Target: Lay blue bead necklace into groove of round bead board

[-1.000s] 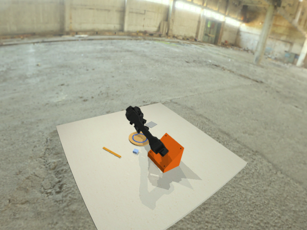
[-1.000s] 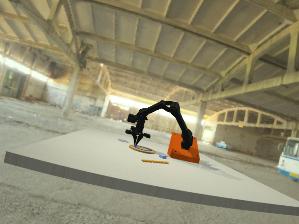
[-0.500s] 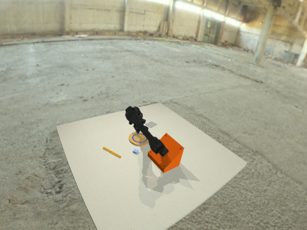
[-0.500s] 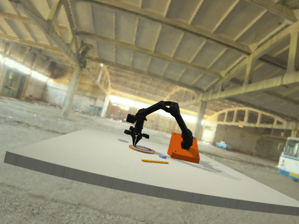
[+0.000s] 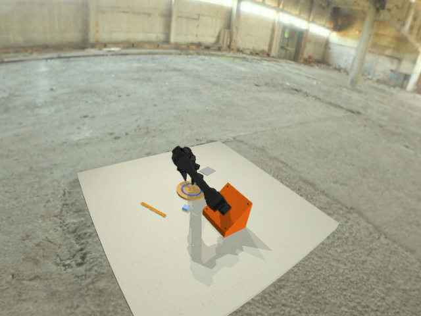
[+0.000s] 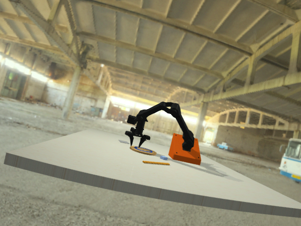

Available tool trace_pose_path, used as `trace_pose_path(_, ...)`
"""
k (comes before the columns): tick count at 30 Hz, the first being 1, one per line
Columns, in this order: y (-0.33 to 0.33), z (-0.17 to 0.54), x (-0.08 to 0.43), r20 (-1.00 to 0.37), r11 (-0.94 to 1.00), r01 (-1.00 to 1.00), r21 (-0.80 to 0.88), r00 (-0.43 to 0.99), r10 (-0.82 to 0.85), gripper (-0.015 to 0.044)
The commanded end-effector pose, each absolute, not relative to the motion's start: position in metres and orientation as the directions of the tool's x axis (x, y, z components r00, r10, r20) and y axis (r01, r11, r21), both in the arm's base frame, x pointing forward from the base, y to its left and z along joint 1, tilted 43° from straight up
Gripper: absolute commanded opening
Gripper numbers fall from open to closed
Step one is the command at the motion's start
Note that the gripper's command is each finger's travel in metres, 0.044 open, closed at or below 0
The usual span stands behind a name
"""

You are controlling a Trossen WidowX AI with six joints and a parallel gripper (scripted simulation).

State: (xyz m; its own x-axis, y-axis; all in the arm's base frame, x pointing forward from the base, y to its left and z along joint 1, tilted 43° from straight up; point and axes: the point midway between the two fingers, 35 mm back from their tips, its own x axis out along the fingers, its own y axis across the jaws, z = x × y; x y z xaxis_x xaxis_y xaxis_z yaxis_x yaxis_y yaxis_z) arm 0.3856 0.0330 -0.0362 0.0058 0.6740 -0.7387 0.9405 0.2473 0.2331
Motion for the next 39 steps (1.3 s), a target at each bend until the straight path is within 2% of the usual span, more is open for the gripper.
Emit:
trace_pose_path(1,0.031,-0.033,0.385,-0.737,0.247,0.941,0.230,0.003,0.676,0.0394)
trace_pose_path(3,0.032,-0.035,0.384,-0.737,0.246,0.942,0.227,0.001,0.675,0.0440)
trace_pose_path(22,0.029,-0.032,0.384,-0.736,0.247,0.942,0.228,0.001,0.677,0.0440)
trace_pose_path(24,0.030,-0.031,0.384,-0.736,0.291,0.918,0.269,0.001,0.677,0.0387)
trace_pose_path(28,0.030,-0.025,0.383,-0.736,0.517,0.711,0.477,0.001,0.677,0.0282)
trace_pose_path(34,0.030,-0.015,0.382,-0.736,0.720,0.202,0.663,0.001,0.677,0.0125)
trace_pose_path(39,0.031,-0.007,0.380,-0.736,0.706,-0.282,0.650,0.001,0.677,0.0120)
